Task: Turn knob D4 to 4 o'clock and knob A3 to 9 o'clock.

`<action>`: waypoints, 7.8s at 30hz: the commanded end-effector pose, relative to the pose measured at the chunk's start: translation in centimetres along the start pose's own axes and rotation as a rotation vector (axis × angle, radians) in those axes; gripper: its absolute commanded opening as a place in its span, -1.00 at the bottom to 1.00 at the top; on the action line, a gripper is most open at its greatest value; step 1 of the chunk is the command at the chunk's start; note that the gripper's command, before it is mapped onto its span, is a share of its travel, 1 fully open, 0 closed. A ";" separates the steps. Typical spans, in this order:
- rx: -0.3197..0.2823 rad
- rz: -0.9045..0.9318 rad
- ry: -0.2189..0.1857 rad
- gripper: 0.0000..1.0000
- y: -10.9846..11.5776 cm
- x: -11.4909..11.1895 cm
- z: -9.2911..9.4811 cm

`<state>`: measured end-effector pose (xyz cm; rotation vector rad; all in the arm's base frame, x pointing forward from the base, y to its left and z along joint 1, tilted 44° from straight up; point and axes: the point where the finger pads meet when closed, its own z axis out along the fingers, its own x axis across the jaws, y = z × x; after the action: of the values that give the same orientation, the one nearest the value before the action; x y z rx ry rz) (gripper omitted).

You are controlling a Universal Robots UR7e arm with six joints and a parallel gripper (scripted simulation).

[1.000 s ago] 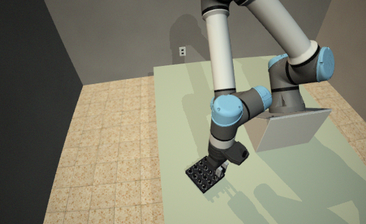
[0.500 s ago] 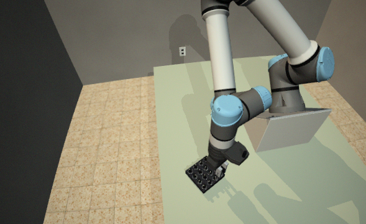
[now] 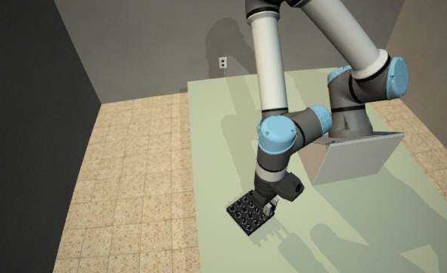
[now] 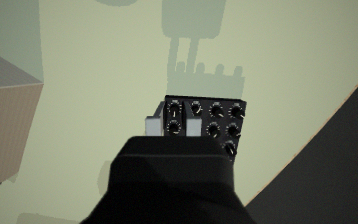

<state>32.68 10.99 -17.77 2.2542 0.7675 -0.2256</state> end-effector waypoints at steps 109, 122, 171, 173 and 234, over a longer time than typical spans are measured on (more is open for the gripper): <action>0.000 0.694 0.001 -0.40 0.0 0.0 0.0; 0.000 0.951 0.001 -0.40 0.0 0.0 0.0; 0.001 1.601 0.001 -0.40 0.0 0.0 0.0; 0.001 1.613 0.001 -0.40 0.0 0.0 0.0; 0.001 1.658 0.001 -0.07 0.0 0.0 -0.2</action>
<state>32.68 10.99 -17.76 2.1442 -1.1738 0.5557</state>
